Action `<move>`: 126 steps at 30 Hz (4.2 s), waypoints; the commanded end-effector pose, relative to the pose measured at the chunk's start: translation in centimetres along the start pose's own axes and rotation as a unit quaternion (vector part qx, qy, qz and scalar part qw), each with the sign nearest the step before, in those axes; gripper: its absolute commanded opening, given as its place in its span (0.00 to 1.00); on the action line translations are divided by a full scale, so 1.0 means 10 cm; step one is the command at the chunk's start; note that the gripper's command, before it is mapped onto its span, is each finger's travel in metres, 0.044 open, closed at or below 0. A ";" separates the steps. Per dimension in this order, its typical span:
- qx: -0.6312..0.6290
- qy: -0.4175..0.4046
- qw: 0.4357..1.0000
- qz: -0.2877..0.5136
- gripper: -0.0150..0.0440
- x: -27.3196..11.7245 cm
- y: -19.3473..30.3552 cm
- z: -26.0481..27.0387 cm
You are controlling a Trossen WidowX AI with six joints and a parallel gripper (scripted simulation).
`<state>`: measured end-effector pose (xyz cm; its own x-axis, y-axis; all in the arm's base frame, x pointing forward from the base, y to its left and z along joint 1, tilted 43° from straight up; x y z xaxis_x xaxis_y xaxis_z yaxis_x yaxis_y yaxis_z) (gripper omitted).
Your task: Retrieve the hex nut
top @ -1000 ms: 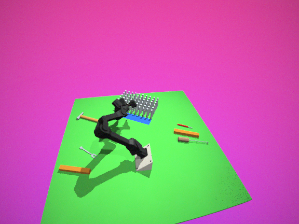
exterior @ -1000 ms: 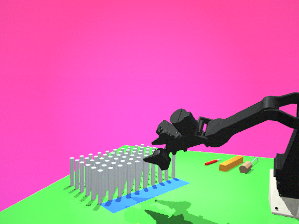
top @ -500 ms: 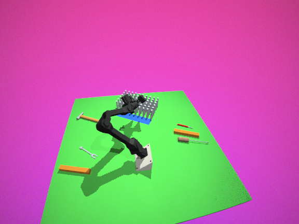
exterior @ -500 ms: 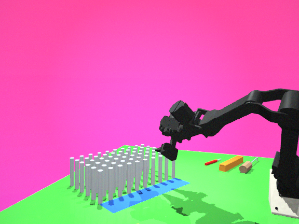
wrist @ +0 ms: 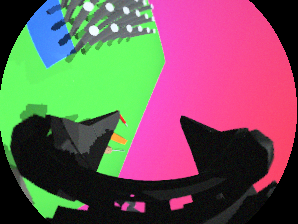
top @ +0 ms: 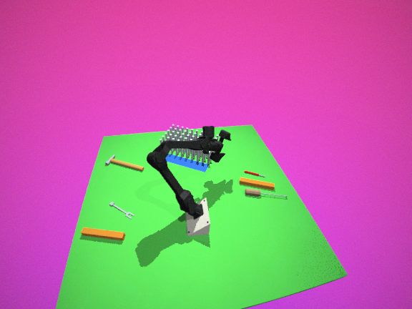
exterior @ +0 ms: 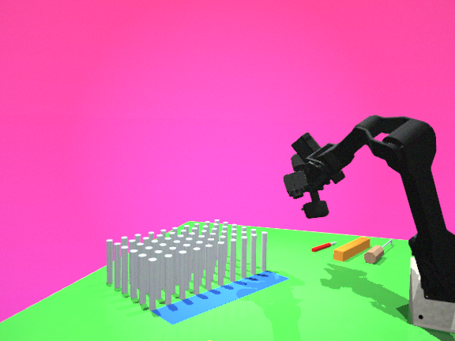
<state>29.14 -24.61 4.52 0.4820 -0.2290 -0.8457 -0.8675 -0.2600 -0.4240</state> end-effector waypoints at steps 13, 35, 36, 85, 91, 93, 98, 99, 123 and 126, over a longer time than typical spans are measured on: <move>-0.286 -0.194 0.932 0.113 1.00 0.35 2.01 -0.26; -0.334 -0.245 0.905 0.092 1.00 0.65 2.37 0.35; -0.334 -0.245 0.905 0.092 1.00 0.65 2.37 0.35; 0.900 -0.176 0.229 0.326 1.00 0.77 2.85 0.06; 0.900 -0.176 0.229 0.326 1.00 0.77 2.85 0.06; 0.900 -0.176 0.229 0.326 1.00 0.77 2.85 0.06; 0.900 -0.176 0.229 0.326 0.91 0.77 2.85 0.06; 0.900 -0.176 0.229 0.326 0.87 0.77 2.85 0.06; 0.900 -0.176 0.229 0.326 0.73 0.88 2.88 0.22; 0.900 -0.176 0.229 0.326 0.73 0.91 2.88 0.26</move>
<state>8.15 -32.31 -15.72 0.4101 0.4985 -0.7637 0.4585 0.6112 0.6452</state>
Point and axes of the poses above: the point midway between the two fingers, 35 mm back from their tips, its own x axis out along the fingers, its own z axis across the jaws, y = z × x, the point moved 6 cm from there along -x, back along the fingers, and after that the axes turned 12 degrees about x, right-handed, at the moved point
